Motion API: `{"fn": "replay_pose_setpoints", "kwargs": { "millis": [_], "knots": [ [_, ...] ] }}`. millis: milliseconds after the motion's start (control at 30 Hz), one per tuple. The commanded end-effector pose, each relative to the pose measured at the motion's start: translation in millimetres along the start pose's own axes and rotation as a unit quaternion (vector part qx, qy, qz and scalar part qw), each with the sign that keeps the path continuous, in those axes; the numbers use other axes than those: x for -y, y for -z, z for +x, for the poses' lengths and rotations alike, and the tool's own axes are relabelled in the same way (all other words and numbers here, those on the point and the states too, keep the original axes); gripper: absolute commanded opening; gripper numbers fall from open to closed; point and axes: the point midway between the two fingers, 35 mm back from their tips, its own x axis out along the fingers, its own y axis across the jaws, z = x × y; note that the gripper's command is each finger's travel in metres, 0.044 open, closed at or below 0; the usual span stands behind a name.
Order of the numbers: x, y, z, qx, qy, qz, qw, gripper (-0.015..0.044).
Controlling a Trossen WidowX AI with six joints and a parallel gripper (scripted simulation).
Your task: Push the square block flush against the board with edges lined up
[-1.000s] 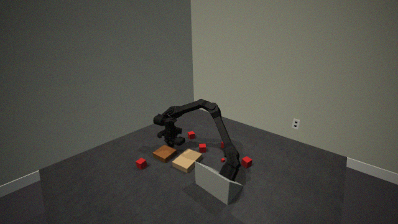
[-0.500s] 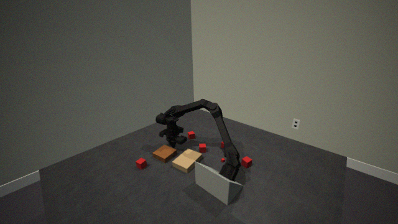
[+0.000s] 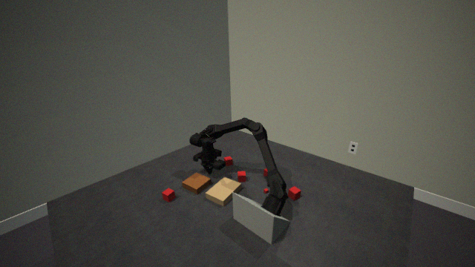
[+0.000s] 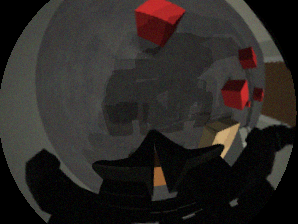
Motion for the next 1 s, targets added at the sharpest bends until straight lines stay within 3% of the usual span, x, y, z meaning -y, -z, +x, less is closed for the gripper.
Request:
{"fn": "replay_pose_setpoints", "kwargs": {
  "millis": [0,100,233,433,967],
  "knots": [
    [0.9,-7.0,1.9,0.001,0.003,-0.002,1.0,0.0],
    [-0.6,-2.8,-8.5,0.0,0.0,0.0,1.0,0.0],
    [-0.4,-2.4,-50.7,0.0,0.003,-0.002,1.0,0.0],
    [-0.4,1.9,-56.7,0.001,-0.008,-0.017,1.0,0.0],
    [68.4,55.2,-75.0,-0.008,-0.009,-0.288,0.958,0.0]
  ]
}}
